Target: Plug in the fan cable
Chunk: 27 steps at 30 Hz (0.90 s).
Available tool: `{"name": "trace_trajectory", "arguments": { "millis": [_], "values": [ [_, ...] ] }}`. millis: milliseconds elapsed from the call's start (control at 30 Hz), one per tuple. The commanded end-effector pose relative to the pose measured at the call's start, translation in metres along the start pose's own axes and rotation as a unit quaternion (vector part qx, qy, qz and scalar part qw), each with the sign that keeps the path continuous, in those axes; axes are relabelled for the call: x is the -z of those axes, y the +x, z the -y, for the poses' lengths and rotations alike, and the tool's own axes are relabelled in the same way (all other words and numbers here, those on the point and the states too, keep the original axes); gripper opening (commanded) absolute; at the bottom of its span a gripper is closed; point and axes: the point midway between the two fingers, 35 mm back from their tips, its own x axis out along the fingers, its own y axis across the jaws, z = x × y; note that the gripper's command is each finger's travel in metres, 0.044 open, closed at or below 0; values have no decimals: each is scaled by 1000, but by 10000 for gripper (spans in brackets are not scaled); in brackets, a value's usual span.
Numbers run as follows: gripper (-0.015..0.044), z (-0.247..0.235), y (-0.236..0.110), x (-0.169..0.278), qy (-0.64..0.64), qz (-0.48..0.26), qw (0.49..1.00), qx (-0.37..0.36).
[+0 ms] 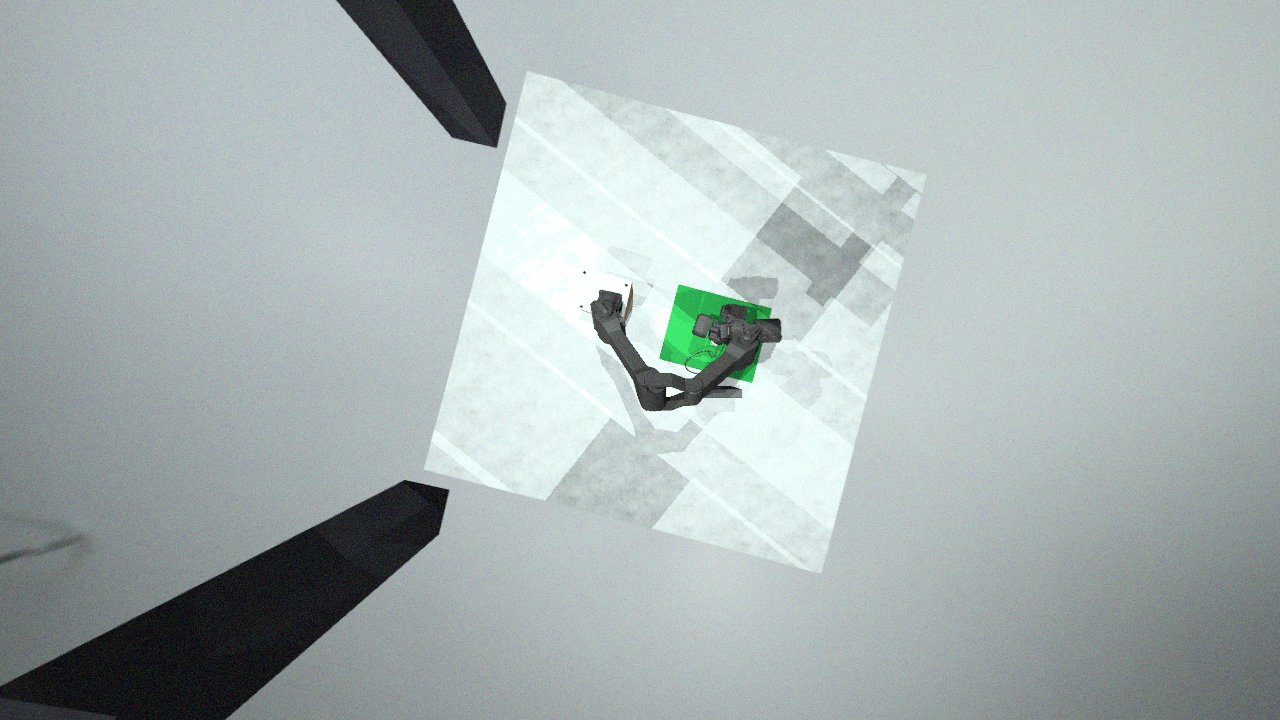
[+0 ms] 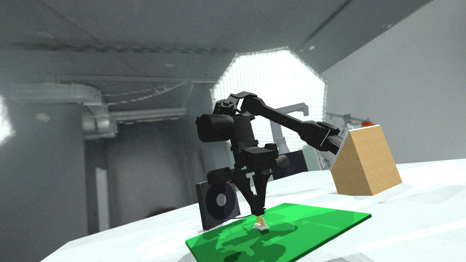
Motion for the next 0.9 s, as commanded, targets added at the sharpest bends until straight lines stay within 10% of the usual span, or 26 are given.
{"name": "trace_trajectory", "arguments": {
  "millis": [0, 867],
  "values": [
    [0, 1, 1, 1, 4, -2, 1000, 0],
    [0, -3, 1, 1, -2, -2, 1000, 0]
  ]
}}
